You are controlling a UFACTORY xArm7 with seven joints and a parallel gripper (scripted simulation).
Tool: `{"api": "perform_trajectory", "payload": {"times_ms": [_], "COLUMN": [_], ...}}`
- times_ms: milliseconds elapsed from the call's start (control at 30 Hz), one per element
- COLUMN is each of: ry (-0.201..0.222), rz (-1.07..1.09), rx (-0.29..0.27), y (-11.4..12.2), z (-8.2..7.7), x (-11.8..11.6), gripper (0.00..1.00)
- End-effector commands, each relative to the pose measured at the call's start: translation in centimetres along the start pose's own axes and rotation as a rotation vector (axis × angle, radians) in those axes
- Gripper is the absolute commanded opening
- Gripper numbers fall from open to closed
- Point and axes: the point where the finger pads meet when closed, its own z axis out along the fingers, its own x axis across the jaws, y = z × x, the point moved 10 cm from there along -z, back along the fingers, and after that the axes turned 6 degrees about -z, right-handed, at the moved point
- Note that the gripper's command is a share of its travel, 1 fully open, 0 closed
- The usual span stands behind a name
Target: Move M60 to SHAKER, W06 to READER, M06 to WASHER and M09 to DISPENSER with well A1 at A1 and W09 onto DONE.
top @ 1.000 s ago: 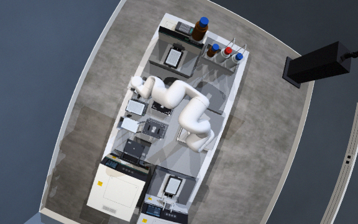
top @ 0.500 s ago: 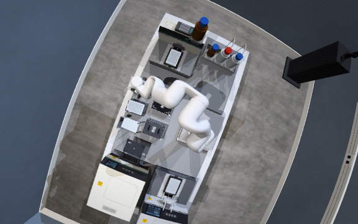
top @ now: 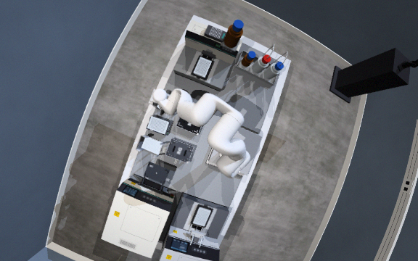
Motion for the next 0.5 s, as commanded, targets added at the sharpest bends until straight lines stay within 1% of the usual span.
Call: {"api": "perform_trajectory", "payload": {"times_ms": [0,300,467], "ry": [0.002,0.002,0.002], "rz": [0.000,0.000,0.000], "rx": [0.004,0.004,0.004], "y": [-0.10,-0.10,-0.10], "z": [-0.18,-0.43,-1.10], "x": [0.04,0.04,0.04], "gripper": [1.00,1.00,1.00]}}
